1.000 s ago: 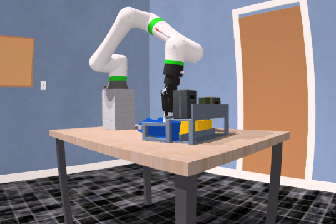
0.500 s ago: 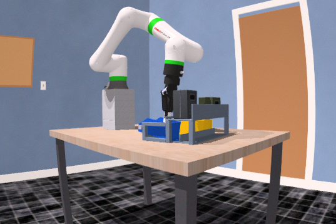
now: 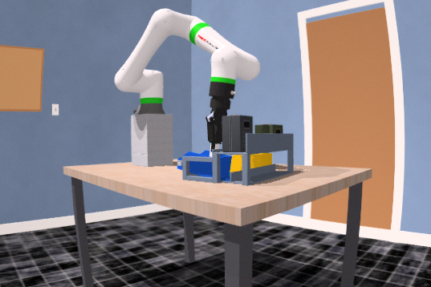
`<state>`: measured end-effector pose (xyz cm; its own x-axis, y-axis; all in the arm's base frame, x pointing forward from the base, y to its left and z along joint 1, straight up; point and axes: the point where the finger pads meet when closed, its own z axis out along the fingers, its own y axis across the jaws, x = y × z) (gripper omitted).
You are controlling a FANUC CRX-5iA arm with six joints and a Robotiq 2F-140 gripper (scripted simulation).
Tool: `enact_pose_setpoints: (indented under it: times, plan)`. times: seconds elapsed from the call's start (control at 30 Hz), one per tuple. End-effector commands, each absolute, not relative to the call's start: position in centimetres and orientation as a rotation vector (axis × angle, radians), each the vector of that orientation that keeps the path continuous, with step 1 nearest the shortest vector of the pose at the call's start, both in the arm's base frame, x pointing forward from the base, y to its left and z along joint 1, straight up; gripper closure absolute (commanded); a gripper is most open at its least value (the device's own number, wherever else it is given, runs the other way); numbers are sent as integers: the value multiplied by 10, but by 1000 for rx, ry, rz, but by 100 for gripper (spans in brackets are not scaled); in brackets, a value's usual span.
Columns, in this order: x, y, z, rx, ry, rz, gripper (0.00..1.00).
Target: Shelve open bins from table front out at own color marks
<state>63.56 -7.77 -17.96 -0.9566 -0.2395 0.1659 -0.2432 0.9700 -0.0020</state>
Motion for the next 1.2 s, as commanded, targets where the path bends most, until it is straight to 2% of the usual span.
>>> enact_pose_setpoints:
  times: [0.0, 0.97, 1.0, 1.17]
  plan:
    - [636, -78, -180, 365, -2959, 33, 100]
    - [635, -78, -181, 367, -2978, 30, 100]
    - [635, -78, -181, 367, -2978, 30, 94]
    - [635, -78, -181, 367, -2978, 30, 94]
